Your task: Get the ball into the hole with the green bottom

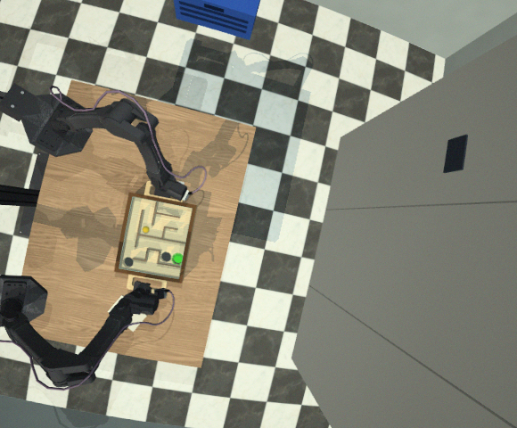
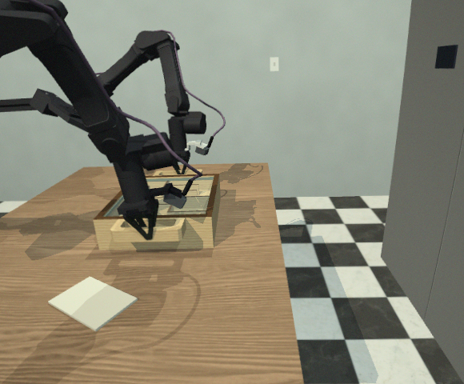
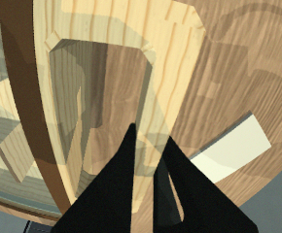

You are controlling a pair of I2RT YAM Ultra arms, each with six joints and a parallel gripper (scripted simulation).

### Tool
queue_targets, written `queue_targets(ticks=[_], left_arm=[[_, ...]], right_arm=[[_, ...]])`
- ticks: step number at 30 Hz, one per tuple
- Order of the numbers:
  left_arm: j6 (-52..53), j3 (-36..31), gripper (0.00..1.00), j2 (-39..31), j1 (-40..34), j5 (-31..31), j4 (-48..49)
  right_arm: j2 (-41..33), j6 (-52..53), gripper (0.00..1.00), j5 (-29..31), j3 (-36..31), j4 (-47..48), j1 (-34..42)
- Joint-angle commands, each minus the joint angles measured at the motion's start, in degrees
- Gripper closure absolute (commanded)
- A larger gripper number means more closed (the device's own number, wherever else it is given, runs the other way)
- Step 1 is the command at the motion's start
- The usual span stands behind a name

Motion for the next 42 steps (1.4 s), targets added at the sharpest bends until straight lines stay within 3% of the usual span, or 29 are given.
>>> queue_targets(ticks=[1,20,32,42], left_arm=[[-0.39,-1.45,1.00,-0.27,0.76,0.54,-1.05],[-0.40,-1.51,1.00,0.49,0.90,-0.11,-1.11],[-0.62,-1.12,1.00,-2.27,-1.21,-0.56,-1.99],[-0.94,0.38,1.00,-3.49,-1.64,-0.78,-3.03]], right_arm=[[-0.76,0.40,1.00,0.28,0.36,-0.46,0.90],[-0.12,0.53,1.00,0.53,0.87,-0.79,0.77],[-2.67,0.85,1.00,0.78,-1.55,-1.70,1.15],[-3.78,1.15,1.00,1.10,0.40,-2.59,1.72]])
